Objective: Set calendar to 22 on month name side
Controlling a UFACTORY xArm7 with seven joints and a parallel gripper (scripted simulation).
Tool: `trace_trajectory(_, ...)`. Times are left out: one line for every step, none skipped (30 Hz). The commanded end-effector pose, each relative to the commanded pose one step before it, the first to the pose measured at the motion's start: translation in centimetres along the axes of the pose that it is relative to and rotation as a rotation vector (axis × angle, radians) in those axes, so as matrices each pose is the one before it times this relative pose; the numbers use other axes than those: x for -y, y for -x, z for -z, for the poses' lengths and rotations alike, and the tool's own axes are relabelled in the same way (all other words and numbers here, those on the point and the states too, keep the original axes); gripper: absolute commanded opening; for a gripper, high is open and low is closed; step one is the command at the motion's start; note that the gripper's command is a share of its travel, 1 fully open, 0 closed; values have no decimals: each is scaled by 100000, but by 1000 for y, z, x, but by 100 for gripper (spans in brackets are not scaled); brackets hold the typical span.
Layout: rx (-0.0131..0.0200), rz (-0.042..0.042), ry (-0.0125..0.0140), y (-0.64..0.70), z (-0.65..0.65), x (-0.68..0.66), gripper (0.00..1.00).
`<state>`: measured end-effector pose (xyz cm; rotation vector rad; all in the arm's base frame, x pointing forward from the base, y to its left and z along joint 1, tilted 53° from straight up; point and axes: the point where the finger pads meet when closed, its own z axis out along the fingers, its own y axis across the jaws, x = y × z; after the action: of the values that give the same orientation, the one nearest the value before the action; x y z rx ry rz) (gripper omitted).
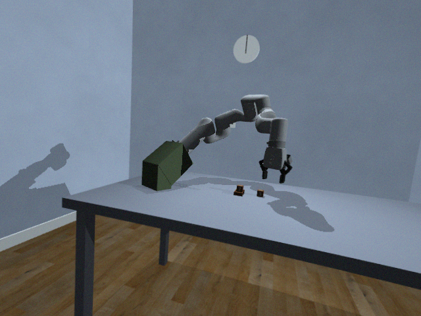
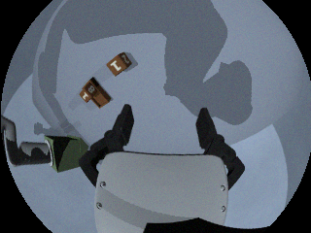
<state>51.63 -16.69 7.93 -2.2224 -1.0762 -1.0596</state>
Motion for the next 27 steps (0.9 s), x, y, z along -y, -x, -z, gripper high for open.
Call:
trace_trajectory(98,-41,418,46,-1186,-152,100)
trace_trajectory(0,0,0,0,0,0,100)
trace_trajectory(0,0,0,0,0,0,100)
trace_trajectory(0,0,0,-2,-463,-4,100)
trace_trajectory(0,0,0,-2,-467,-4,100)
trace_trajectory(0,0,0,-2,-457,-4,100)
trace_trajectory(0,0,0,-2,-435,-4,100)
trace_trajectory(0,0,0,-2,-401,-4,100)
trace_trajectory(0,-1,0,-2,-356,-3,100)
trace_trajectory(0,0,0,-2,-303,-3,100)
trace_trajectory(0,0,0,-1,-243,-2,100)
trace_trajectory(0,0,0,-1,-182,-2,100)
trace_trajectory(0,0,0,-1,-122,-1,100)
trace_trajectory(0,0,0,0,-69,0,100)
trace_trajectory(0,0,0,0,-28,0,100)
trace_trajectory(0,0,0,0,-4,0,100)
trace_trajectory(0,0,0,0,-3,0,100)
trace_trajectory(0,0,0,0,-19,0,100)
trace_trajectory(0,0,0,0,0,0,100)
trace_trajectory(0,0,0,0,0,0,100)
trace_trajectory(0,0,0,0,-46,0,100)
trace_trajectory(0,0,0,0,-82,0,100)
trace_trajectory(0,0,0,0,-121,0,100)
trace_trajectory(0,-1,0,0,-162,0,100)
trace_trajectory(0,1,0,0,-202,0,100)
trace_trajectory(0,0,0,0,-238,0,100)
trace_trajectory(0,0,0,0,-269,0,100)
